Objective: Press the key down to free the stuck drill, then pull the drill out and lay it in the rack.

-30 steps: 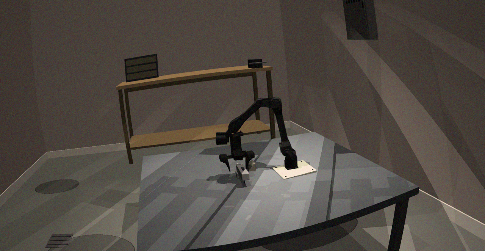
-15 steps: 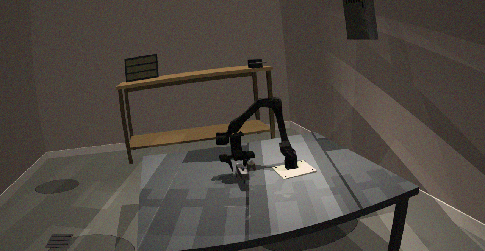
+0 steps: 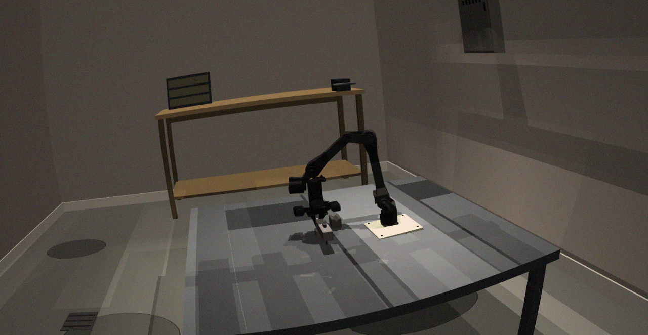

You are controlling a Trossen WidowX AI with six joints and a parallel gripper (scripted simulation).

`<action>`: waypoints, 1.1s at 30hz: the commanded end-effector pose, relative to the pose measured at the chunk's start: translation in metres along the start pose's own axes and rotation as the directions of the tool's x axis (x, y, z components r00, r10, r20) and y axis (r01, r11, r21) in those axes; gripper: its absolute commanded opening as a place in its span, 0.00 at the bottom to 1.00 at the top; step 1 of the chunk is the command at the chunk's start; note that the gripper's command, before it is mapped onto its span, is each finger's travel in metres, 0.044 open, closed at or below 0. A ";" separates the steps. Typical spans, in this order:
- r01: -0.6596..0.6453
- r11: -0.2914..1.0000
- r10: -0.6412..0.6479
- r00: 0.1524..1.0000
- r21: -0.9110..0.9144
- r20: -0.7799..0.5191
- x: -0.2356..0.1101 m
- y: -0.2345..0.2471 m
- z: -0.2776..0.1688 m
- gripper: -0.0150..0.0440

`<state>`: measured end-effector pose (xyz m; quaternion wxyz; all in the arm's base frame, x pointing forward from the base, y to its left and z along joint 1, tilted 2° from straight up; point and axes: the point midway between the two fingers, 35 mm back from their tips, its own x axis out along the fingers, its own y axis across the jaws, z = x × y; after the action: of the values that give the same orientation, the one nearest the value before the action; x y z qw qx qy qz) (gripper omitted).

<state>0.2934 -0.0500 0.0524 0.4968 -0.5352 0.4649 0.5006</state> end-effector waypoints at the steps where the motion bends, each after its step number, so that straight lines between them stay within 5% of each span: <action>1: 0.002 1.000 -0.002 1.000 0.001 0.001 0.000 0.000 0.000 0.25; 33: -0.003 1.000 0.003 1.000 0.004 0.003 -0.002 0.001 -0.030 0.25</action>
<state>0.2934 -0.0766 0.0531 0.4976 -0.5312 0.4685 0.5007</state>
